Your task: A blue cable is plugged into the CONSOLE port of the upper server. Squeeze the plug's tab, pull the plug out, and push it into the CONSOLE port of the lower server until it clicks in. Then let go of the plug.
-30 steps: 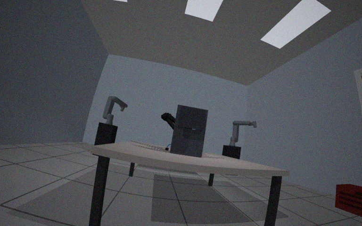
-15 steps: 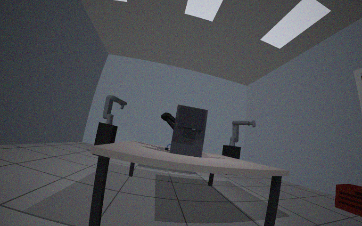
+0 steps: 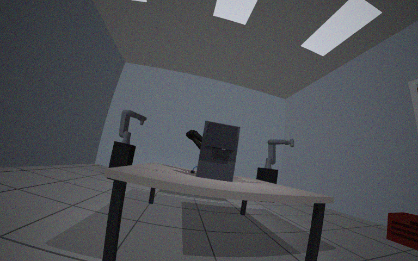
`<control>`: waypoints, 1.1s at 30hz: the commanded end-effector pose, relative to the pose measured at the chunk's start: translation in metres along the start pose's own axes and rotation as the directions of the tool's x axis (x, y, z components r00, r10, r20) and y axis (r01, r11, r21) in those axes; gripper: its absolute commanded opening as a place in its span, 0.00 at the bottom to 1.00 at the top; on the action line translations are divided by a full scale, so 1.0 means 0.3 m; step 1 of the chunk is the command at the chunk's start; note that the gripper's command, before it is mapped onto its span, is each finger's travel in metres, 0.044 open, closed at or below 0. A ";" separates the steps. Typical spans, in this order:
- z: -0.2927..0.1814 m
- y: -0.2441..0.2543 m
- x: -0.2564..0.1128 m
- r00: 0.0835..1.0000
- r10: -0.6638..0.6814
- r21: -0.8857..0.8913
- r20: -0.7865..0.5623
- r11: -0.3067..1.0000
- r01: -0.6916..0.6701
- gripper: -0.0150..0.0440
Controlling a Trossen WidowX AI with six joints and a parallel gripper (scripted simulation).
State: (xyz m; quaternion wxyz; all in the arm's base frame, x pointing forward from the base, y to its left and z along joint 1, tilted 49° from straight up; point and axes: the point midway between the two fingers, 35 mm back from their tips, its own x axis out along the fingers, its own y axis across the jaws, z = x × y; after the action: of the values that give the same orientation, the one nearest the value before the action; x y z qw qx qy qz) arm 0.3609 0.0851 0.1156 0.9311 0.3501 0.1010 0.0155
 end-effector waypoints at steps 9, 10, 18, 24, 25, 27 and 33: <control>0.004 0.008 0.011 1.000 0.009 -0.004 -0.001 1.000 -0.009 0.25; 0.004 0.008 0.012 1.000 0.009 -0.004 -0.001 1.000 -0.009 0.25; 0.006 0.008 0.019 1.000 0.009 -0.004 -0.001 1.000 -0.009 0.25; 0.008 0.008 0.023 1.000 0.010 -0.004 -0.001 1.000 -0.010 0.25; 0.008 0.008 0.024 1.000 0.010 -0.004 -0.001 1.000 -0.010 0.25; 0.009 0.008 0.026 1.000 0.010 -0.004 -0.001 1.000 -0.010 0.25; 0.010 0.008 0.030 1.000 0.010 -0.004 -0.001 1.000 -0.010 0.25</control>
State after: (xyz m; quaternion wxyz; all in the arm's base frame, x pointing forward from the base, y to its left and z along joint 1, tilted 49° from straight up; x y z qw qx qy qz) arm 0.3690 0.0845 0.1160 0.9312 0.3500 0.1008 0.0160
